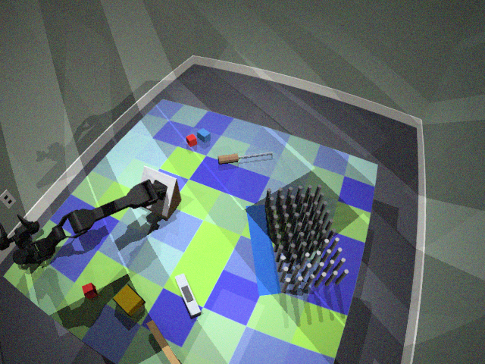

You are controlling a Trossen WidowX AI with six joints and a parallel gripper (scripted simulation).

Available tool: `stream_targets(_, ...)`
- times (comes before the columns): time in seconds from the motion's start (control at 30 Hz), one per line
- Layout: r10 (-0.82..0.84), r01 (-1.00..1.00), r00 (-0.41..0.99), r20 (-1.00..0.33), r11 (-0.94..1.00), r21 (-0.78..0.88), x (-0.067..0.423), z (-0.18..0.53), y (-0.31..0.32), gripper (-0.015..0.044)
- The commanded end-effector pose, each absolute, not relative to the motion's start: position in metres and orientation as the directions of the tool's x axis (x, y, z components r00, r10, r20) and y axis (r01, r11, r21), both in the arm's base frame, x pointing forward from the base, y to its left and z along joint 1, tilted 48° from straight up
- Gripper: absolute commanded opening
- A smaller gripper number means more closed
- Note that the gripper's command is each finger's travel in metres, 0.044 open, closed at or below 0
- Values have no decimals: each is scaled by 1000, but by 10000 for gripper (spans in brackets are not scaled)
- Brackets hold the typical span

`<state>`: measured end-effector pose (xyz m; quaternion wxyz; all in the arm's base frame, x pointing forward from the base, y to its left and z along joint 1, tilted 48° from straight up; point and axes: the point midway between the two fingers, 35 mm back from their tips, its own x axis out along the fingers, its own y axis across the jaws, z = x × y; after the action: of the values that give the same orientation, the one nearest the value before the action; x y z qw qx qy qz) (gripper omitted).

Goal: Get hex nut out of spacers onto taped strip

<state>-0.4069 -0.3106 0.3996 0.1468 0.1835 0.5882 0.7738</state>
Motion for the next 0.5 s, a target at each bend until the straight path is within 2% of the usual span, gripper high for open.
stream_targets(0.0, 441, -12, -890, 111, -266, 964, -406, 399, -311, 426)
stream_targets(0.17, 381, -20, -919, 98, -294, 955, -388, 394, -338, 440)
stream_targets(0.47, 83, 98, -986, 143, -407, 908, -289, 437, -399, 440)
